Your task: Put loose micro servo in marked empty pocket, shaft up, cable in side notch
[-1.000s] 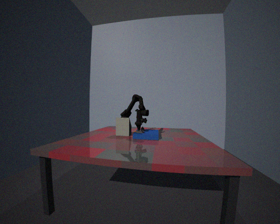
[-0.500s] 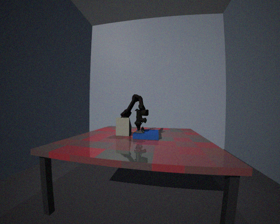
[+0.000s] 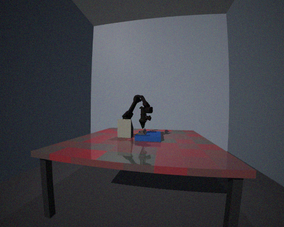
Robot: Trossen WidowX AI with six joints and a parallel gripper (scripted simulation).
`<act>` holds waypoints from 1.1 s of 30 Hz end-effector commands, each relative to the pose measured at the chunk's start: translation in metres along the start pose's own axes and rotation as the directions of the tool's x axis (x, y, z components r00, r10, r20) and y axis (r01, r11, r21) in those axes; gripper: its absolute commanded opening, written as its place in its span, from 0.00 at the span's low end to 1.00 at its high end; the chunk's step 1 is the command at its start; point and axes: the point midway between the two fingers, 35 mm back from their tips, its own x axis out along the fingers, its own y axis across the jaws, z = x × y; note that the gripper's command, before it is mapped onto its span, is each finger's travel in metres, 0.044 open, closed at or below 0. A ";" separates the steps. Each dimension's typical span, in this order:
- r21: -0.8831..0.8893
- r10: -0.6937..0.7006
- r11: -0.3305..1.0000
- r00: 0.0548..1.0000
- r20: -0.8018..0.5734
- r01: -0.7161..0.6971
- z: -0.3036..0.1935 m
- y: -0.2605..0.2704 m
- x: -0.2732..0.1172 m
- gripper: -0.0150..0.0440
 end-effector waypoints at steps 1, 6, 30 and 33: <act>-0.002 -0.007 1.000 1.000 0.010 0.007 0.033 -0.001 -0.020 0.97; -0.006 -0.006 1.000 1.000 0.010 0.007 0.076 0.001 -0.048 1.00; -0.021 -0.010 1.000 1.000 0.014 0.010 0.079 0.004 -0.102 1.00; -0.021 -0.010 1.000 1.000 0.014 0.010 0.079 0.004 -0.102 1.00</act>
